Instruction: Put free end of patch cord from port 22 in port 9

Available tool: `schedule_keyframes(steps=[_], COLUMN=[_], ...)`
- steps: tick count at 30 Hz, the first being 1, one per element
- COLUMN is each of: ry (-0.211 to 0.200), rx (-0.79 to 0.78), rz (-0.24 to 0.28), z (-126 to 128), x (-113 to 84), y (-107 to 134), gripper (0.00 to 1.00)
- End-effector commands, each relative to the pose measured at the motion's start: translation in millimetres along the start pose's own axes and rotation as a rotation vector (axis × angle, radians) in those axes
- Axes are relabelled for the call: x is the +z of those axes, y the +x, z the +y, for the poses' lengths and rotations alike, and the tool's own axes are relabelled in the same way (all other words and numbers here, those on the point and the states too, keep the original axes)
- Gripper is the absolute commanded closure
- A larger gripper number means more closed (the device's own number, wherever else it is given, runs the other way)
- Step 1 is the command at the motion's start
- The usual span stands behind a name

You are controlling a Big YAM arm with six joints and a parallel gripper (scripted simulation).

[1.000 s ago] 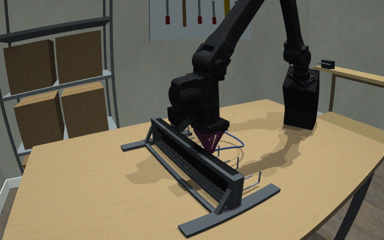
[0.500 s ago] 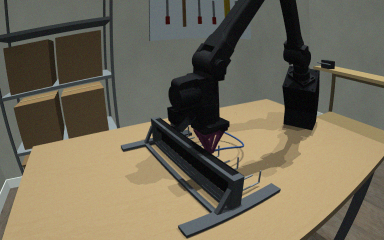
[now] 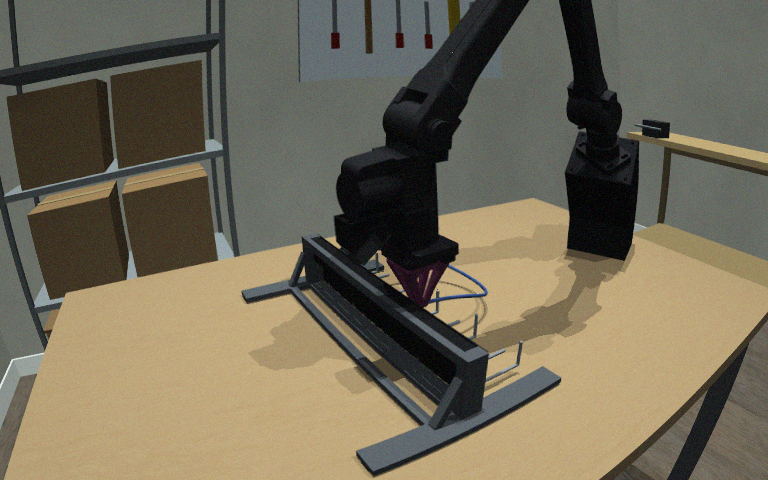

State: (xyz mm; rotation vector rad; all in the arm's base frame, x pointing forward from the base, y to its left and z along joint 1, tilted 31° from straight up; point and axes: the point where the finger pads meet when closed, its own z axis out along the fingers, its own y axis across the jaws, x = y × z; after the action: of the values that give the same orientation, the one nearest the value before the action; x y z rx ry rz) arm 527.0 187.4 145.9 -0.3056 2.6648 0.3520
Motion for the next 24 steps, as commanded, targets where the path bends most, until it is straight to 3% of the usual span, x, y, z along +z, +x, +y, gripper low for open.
schedule_keyframes(steps=[1, 24], ry=[0.008, 0.005], rx=[0.001, -0.003], rz=[-0.078, -0.090], z=[-5.4, -4.8], x=[-17.4, -19.1], y=[-45.5, -51.2], gripper=[1.00, 1.00])
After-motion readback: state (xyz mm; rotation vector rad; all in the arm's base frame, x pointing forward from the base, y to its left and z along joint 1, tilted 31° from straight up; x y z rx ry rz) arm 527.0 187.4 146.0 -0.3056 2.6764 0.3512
